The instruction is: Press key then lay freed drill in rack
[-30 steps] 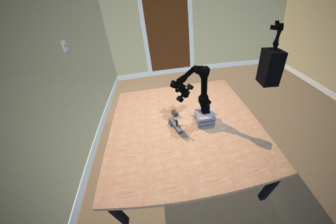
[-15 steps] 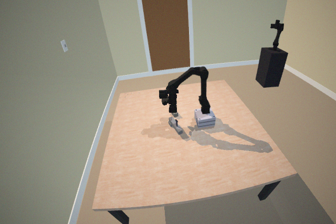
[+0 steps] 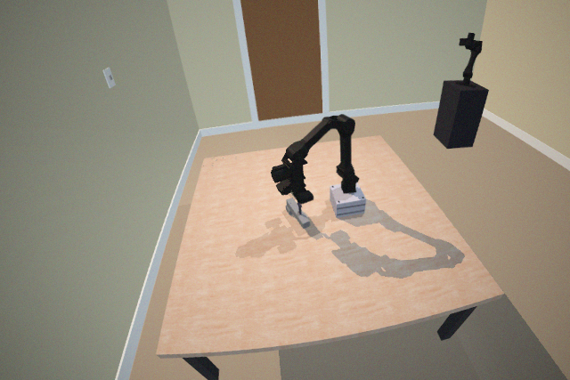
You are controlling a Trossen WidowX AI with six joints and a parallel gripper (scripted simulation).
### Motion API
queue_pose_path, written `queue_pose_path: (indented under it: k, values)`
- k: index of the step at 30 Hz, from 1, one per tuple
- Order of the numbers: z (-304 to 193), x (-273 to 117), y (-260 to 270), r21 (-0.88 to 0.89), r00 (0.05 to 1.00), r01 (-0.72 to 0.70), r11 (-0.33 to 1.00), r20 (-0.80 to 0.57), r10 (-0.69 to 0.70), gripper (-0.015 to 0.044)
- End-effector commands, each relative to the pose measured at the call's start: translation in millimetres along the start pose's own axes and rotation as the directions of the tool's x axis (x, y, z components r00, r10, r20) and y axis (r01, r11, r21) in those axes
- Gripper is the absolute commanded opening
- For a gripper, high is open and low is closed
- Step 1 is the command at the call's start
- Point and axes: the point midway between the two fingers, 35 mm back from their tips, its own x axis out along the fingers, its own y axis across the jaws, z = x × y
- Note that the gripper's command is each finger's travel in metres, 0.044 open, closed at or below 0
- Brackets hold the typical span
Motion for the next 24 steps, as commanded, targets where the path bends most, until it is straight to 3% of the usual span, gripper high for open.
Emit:
queue_pose_path:
  k: [1,24]
  values:
    - [0.0,2.6,1.3,-0.010,1.000,-0.005,1.000,-0.001,0.005,0.0000]
    - [-3.6,13.2,7.1,-0.020,1.000,-0.010,1.000,-0.003,0.010,0.0000]
